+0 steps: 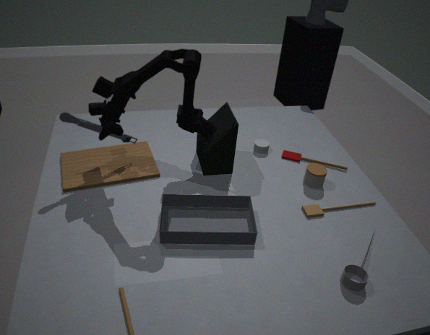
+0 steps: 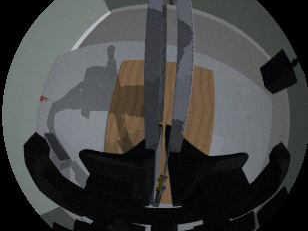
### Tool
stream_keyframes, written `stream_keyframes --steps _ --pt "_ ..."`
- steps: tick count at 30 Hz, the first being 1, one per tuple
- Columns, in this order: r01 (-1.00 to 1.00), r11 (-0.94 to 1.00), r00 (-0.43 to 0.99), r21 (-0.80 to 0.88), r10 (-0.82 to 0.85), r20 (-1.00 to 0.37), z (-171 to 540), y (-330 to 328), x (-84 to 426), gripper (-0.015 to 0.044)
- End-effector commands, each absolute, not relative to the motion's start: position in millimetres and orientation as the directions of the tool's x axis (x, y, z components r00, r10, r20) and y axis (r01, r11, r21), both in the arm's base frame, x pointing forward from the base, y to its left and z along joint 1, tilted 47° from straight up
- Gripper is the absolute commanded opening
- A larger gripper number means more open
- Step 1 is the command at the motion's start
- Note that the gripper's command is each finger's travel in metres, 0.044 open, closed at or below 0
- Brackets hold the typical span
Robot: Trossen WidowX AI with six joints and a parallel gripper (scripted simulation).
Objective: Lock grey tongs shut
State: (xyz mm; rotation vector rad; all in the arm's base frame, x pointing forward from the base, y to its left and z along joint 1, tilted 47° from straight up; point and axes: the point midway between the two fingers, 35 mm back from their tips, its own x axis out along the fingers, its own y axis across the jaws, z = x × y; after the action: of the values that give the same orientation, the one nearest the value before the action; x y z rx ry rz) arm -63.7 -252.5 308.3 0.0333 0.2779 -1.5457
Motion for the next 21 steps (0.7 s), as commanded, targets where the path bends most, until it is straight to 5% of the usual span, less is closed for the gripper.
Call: stream_keyframes --steps 1,21 --pt "0.986 0.021 -0.021 -0.165 -0.968 -0.251 315.4 -254.2 -62.6 -0.0150" --pt "0.966 0.055 -0.108 -0.252 -0.800 -0.590 313.2 -247.3 -51.9 -0.0150"
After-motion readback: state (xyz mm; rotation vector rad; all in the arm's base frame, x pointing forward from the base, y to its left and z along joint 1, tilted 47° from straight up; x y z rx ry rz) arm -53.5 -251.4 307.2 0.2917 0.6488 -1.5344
